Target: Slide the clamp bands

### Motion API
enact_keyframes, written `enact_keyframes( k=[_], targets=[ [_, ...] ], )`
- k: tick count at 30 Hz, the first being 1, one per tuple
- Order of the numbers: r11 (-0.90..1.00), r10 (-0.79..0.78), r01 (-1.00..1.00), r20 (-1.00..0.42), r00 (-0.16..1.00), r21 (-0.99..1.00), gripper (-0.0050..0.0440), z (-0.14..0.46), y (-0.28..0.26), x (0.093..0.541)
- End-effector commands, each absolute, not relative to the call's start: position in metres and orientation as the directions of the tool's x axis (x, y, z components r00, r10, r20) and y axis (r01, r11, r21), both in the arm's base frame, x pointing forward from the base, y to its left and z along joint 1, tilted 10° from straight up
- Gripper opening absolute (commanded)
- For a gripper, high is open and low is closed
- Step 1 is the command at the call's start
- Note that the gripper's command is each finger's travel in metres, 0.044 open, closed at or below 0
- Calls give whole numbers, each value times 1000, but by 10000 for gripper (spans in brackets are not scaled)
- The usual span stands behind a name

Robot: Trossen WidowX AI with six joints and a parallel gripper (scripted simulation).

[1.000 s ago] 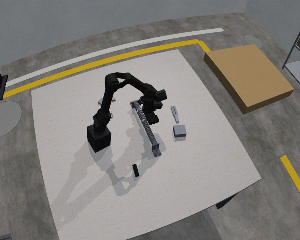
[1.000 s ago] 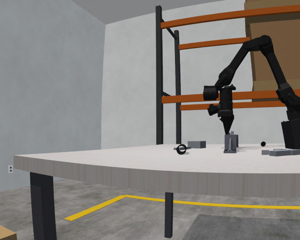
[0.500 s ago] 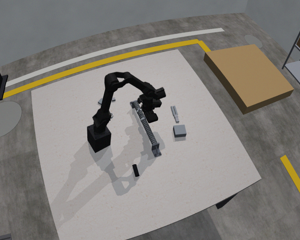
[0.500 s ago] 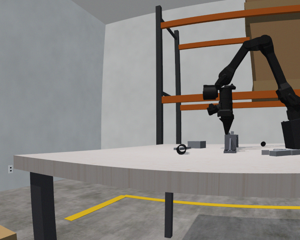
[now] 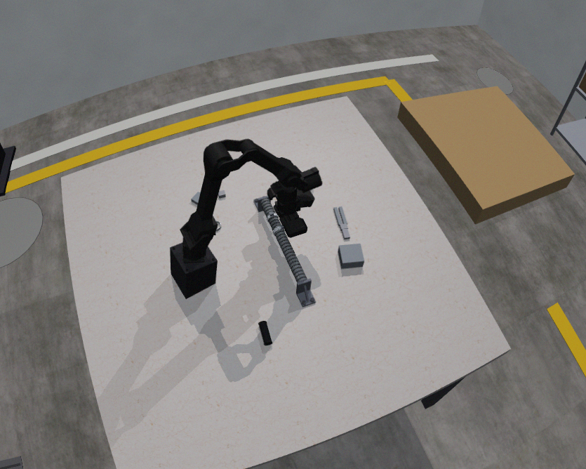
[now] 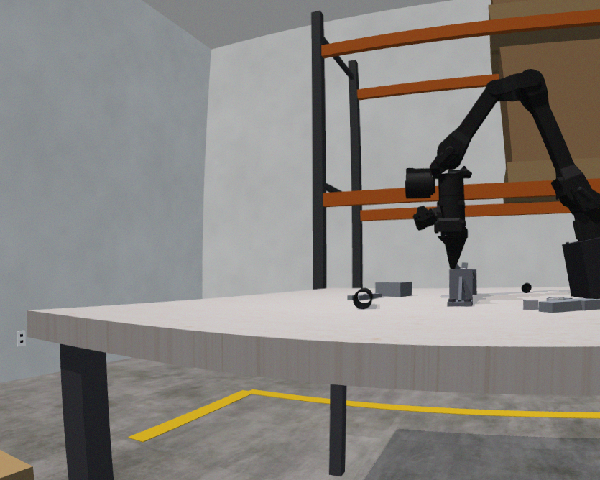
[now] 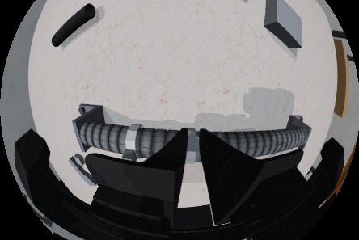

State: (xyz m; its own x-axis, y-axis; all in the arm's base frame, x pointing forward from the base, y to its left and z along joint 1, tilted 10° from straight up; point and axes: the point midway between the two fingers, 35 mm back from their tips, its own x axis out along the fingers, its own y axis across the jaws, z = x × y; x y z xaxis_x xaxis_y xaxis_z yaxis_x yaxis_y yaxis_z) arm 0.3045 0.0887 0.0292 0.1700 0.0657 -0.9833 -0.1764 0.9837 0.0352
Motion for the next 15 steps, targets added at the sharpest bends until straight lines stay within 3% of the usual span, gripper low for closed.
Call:
enact_keyframes(
  k=[1, 15],
  targets=[
    [984, 66, -176, -983, 170, 35, 90, 29, 88, 305],
    [984, 66, -176, -983, 170, 35, 90, 32, 88, 304]
  ],
)
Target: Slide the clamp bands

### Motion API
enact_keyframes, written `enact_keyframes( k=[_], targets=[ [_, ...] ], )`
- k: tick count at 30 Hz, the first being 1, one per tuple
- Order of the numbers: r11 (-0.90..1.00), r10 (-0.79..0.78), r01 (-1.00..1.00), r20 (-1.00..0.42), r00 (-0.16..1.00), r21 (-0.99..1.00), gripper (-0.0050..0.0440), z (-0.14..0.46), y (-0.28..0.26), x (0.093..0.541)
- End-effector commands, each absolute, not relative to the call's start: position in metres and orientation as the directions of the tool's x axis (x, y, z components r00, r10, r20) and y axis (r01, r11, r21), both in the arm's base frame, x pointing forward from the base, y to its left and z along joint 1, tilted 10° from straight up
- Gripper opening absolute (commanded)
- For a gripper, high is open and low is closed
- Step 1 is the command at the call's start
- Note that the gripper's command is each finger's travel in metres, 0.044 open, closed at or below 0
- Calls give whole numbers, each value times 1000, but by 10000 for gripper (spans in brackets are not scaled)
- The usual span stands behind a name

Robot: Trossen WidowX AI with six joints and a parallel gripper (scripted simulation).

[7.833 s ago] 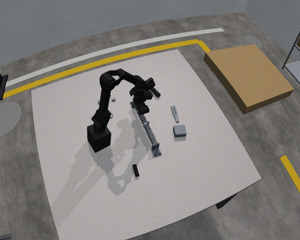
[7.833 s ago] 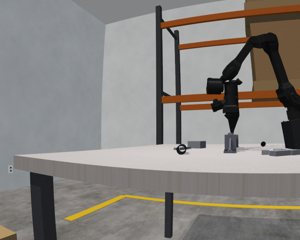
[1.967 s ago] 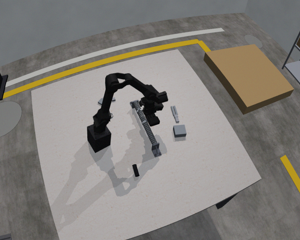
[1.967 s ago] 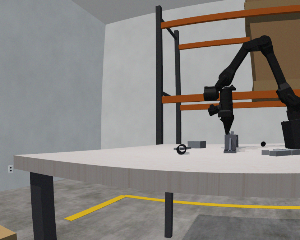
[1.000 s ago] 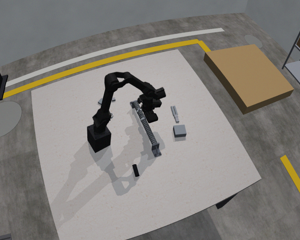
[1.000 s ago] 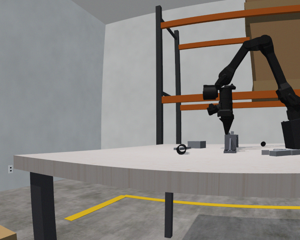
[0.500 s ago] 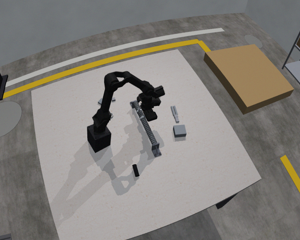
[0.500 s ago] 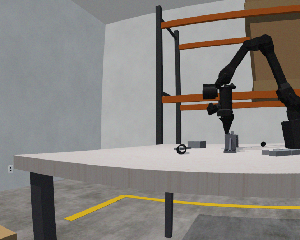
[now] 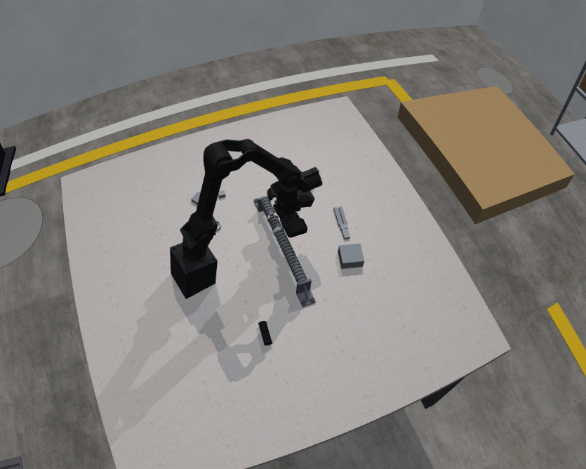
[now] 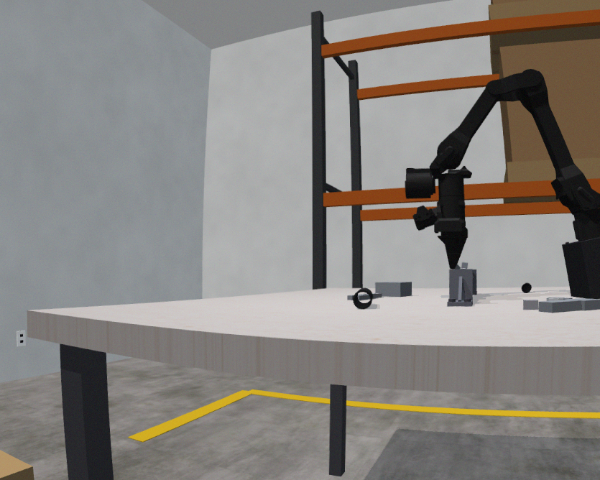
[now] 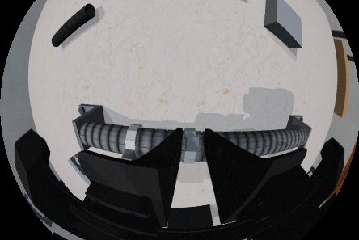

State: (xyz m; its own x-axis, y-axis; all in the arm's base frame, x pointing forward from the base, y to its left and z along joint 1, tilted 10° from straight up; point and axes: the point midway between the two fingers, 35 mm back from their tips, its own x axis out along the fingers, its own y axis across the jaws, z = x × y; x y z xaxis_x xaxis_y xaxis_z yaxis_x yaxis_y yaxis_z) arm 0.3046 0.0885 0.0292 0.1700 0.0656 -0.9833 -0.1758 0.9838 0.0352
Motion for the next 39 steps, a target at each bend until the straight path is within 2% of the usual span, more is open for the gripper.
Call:
enact_keyframes(
  k=[1, 6, 19, 30, 32, 36, 39],
  targets=[
    [984, 66, -176, -983, 170, 35, 90, 38, 88, 304],
    [984, 66, -176, -983, 170, 35, 90, 78, 85, 297],
    [984, 66, -176, -983, 170, 35, 90, 78, 85, 297],
    [984, 63, -173, -985, 162, 34, 354, 75, 85, 296],
    [984, 63, -173, -985, 162, 34, 354, 75, 85, 296],
    [984, 63, -173, -985, 162, 35, 440, 75, 85, 296],
    [984, 63, -173, -985, 162, 35, 440, 75, 85, 296]
  ],
)
